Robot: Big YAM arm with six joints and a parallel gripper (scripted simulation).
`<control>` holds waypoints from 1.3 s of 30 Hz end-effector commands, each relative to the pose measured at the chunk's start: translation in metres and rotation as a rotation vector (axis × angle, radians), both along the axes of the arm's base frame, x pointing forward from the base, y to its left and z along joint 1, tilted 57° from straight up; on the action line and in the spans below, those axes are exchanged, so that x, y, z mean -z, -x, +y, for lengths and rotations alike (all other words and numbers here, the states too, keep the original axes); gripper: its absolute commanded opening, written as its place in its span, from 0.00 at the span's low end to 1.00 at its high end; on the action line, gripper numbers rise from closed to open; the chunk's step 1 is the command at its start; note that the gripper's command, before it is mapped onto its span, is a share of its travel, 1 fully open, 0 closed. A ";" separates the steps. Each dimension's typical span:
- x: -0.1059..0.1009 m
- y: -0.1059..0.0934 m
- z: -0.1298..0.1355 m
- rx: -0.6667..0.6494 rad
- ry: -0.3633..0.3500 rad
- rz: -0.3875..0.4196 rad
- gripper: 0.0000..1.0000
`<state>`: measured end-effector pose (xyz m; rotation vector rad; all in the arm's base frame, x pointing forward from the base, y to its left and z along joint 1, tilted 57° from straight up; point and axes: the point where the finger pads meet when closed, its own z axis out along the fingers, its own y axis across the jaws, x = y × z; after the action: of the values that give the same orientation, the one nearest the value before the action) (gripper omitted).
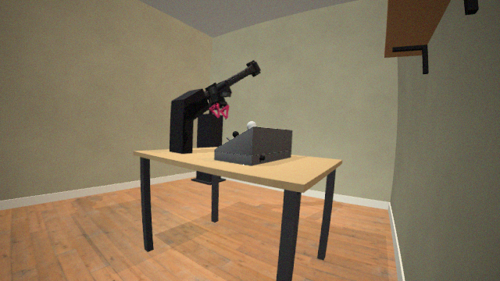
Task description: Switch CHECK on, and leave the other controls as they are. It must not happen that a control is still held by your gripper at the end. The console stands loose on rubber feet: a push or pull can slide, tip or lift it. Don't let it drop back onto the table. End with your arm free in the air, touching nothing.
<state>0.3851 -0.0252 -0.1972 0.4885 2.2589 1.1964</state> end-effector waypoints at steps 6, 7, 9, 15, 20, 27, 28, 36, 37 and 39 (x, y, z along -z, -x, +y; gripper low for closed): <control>0.000 -0.001 -0.010 0.019 0.009 -0.007 0.70; 0.000 -0.001 -0.010 0.019 0.009 -0.007 0.70; 0.004 0.006 -0.002 0.013 0.005 -0.002 0.70; 0.014 0.036 0.025 -0.002 0.000 0.006 0.70; 0.017 0.040 0.028 -0.003 0.004 -0.003 0.00; 0.012 0.036 0.022 0.009 0.007 -0.012 0.00; 0.014 0.040 0.024 0.009 0.000 0.001 0.00; 0.015 0.041 0.024 0.006 0.003 0.000 0.00; 0.015 0.041 0.024 0.006 0.003 0.000 0.00; 0.015 0.041 0.024 0.006 0.003 0.000 0.00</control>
<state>0.3437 0.0001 -0.2116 0.4879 2.2587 1.1948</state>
